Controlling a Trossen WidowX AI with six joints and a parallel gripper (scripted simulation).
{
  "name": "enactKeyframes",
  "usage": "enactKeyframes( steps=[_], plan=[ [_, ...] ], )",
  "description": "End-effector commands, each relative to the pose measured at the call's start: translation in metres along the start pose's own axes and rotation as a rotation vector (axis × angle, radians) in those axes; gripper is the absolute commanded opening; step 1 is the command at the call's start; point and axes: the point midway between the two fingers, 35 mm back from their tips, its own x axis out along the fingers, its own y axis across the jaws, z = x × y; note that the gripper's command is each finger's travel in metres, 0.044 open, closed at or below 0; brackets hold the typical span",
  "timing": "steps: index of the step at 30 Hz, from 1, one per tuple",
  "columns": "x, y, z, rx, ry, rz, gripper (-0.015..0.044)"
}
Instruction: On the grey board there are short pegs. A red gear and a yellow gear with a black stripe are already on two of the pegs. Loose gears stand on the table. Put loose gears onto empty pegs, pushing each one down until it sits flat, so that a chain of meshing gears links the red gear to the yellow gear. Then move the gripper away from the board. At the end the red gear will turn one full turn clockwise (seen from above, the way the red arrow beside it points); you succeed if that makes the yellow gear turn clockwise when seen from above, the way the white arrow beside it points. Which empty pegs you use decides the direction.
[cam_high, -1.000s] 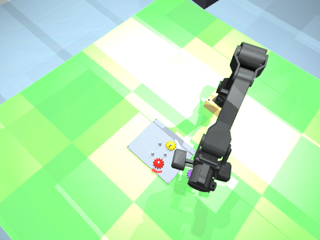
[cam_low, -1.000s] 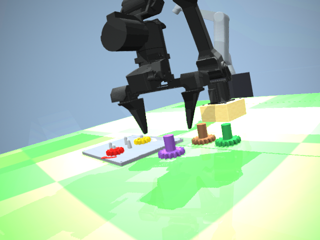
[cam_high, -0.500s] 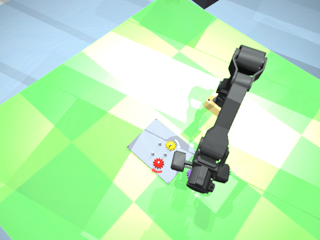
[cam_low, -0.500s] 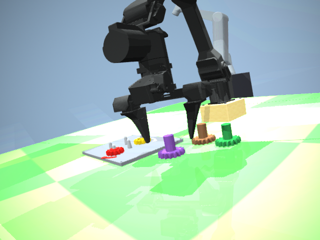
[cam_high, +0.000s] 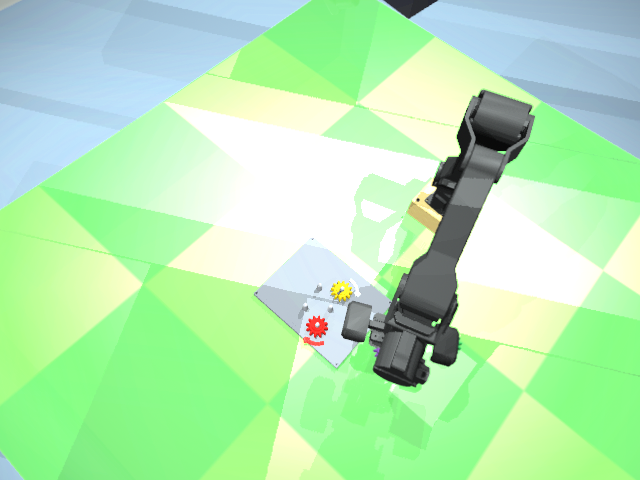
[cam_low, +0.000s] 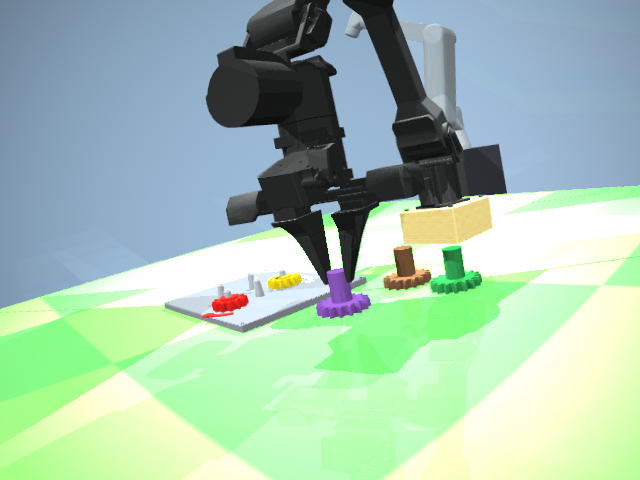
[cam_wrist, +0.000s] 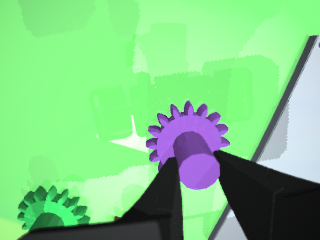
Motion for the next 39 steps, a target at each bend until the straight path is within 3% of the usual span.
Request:
enactKeyframes(
  steps=[1, 6, 39],
  plan=[
    [0.000, -0.001, 0.000, 0.000, -0.001, -0.004, 0.0053],
    [0.000, -0.001, 0.000, 0.000, -0.001, -0.004, 0.0000],
    [-0.082, -0.005, 0.007, 0.000, -0.002, -0.005, 0.0000]
  ],
)
